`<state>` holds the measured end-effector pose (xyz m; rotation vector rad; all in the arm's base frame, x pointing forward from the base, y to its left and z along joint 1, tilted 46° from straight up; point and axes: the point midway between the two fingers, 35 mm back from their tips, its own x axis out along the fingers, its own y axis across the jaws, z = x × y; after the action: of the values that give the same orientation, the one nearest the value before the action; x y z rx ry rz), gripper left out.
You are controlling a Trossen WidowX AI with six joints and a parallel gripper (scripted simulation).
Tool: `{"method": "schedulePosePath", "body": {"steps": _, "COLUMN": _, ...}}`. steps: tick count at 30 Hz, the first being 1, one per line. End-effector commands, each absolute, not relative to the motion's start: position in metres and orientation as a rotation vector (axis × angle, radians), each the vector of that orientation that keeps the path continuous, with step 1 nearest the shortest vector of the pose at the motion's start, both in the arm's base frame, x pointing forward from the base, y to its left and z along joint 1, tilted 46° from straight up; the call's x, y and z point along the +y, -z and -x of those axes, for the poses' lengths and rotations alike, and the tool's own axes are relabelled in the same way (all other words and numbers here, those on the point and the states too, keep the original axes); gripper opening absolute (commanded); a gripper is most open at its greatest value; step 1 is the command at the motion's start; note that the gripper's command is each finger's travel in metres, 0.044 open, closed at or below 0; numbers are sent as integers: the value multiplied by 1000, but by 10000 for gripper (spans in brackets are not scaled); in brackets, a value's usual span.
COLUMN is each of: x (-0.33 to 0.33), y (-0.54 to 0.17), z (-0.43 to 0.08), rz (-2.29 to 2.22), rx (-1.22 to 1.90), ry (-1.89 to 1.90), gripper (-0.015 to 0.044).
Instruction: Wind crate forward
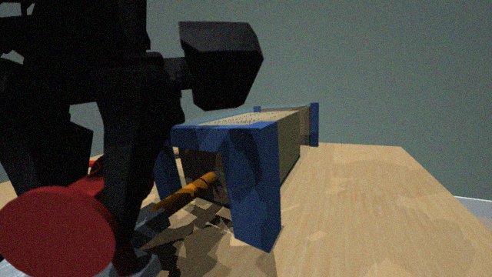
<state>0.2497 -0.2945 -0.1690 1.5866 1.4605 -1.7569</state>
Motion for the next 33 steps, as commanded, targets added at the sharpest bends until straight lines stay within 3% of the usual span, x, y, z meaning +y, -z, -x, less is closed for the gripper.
{"method": "schedulePosePath", "body": {"steps": 1, "x": -283, "y": 166, "z": -267, "rz": -1609, "rx": 1471, "ry": 1722, "gripper": 0}}
{"method": "schedulePosePath", "body": {"steps": 33, "x": -261, "y": 147, "z": -294, "rz": -1611, "rx": 1474, "ry": 1719, "gripper": 0}}
